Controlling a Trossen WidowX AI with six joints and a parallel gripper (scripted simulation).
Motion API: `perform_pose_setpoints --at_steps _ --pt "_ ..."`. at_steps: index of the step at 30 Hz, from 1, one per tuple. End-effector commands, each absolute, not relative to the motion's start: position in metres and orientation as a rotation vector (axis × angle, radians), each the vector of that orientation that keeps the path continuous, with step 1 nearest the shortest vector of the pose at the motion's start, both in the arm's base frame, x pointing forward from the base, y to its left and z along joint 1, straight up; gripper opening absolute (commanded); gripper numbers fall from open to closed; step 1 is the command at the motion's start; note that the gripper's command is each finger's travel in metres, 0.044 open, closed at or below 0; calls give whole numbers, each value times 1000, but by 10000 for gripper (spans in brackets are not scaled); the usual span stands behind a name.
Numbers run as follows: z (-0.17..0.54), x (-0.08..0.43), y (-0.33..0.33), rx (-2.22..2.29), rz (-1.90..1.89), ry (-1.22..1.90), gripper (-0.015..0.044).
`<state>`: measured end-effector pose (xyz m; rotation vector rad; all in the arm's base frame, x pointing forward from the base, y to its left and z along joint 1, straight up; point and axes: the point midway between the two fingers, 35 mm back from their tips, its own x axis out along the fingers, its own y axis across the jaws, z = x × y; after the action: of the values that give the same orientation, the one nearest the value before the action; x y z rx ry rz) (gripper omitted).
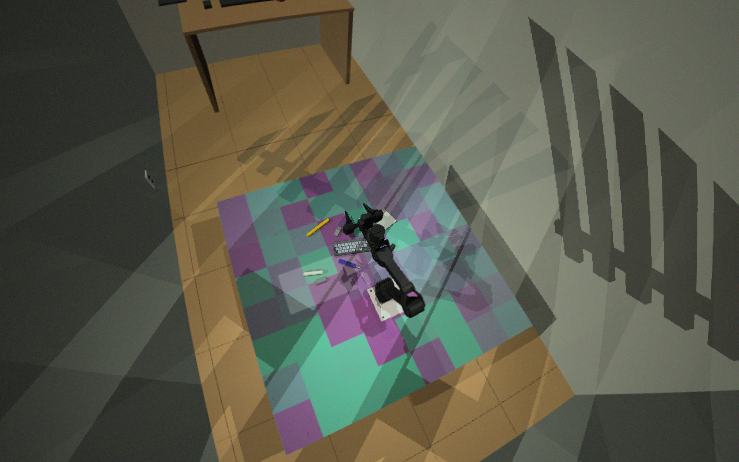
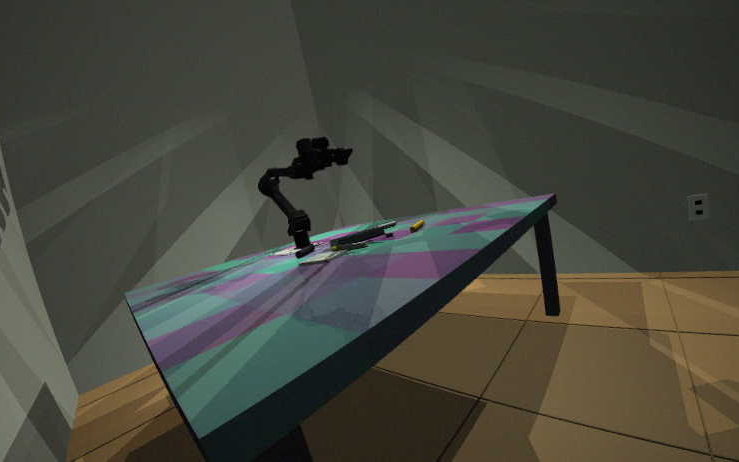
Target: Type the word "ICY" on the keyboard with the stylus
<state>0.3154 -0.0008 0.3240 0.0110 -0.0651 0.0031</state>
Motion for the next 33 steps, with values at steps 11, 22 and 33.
perform_pose_setpoints --at_steps 11,22,33 --pt "194 369 40 227 8 704 151" --pt "86 333 76 262 -218 1471 0" --pt "81 329 78 255 -244 1523 0"
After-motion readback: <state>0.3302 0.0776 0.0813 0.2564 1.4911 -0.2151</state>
